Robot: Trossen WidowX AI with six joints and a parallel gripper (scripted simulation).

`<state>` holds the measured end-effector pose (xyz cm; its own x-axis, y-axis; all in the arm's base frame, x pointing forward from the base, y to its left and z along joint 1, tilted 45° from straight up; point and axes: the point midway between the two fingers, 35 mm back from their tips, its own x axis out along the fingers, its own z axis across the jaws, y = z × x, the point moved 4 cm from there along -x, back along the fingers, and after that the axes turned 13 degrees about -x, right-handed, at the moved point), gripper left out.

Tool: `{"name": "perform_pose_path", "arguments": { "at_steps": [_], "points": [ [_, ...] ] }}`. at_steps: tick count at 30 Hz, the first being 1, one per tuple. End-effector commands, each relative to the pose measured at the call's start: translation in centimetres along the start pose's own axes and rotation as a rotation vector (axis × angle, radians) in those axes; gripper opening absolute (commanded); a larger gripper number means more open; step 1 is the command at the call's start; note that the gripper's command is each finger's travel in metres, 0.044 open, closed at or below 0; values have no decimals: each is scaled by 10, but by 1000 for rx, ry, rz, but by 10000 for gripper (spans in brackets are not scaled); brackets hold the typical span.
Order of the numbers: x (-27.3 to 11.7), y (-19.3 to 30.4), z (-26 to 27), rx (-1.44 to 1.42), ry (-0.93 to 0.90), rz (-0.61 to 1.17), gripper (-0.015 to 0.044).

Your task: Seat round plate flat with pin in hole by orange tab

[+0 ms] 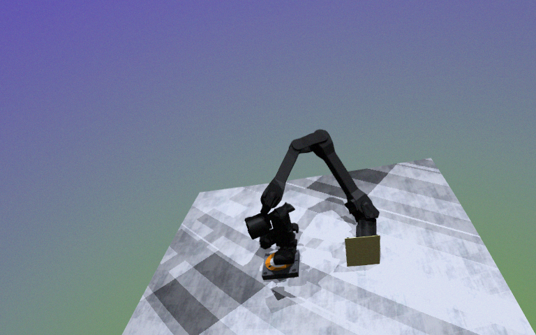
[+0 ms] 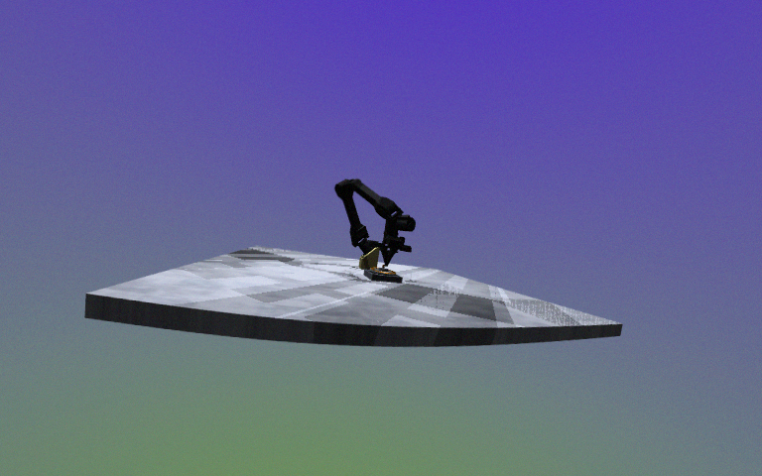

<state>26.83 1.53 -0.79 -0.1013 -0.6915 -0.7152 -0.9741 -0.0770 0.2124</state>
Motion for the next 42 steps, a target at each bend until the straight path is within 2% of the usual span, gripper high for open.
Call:
{"name": "perform_pose_path", "arguments": {
  "at_steps": [1,20,30,42],
  "points": [
    [2,4,-4,-3,6,5,0],
    [2,9,-13,-4,7,6,0],
    [-42,9,-13,-4,5,5,0],
    [-35,8,-12,-8,10,0,0]
  ]
}}
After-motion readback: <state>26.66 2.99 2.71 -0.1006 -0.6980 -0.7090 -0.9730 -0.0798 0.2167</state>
